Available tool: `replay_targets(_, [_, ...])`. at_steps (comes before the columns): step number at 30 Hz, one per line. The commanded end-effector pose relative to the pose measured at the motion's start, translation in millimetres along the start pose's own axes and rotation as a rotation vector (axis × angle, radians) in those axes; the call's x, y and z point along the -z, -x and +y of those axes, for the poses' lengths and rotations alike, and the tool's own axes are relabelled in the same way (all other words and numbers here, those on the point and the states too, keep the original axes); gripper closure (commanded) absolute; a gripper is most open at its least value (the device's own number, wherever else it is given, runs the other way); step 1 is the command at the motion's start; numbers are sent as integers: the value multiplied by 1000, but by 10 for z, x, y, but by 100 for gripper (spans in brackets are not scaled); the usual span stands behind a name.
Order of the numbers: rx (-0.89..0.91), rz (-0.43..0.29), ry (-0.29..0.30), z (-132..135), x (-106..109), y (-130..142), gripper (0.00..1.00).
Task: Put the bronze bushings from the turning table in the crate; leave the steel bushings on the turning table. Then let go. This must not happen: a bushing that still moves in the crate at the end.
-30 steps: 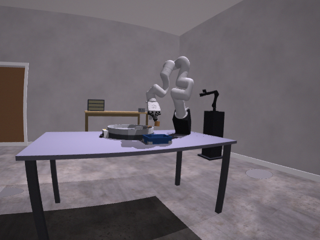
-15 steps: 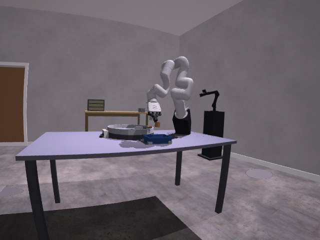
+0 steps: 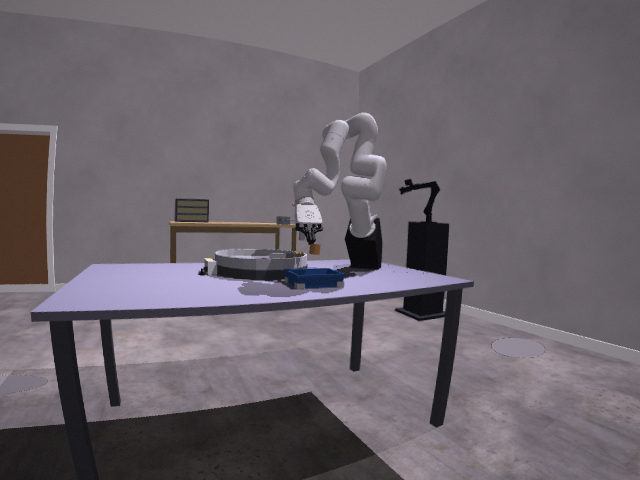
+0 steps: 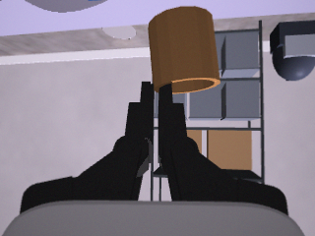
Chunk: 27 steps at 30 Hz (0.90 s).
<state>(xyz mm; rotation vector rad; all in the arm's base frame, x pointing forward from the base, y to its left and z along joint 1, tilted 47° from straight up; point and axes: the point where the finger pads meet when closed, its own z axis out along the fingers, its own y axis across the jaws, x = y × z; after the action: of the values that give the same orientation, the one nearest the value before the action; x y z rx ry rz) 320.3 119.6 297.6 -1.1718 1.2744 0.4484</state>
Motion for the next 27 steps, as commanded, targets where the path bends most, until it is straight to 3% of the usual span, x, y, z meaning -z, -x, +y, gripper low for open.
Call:
replay_targets(1, [1, 0, -2, -12, 2, 8, 100])
replay_targets(12, [1, 0, -2, -12, -16, -6, 100])
replay_targets(21, [1, 0, -2, -13, -362, -298, 100])
replay_targets(27, [1, 0, -2, -13, -451, -373, 100])
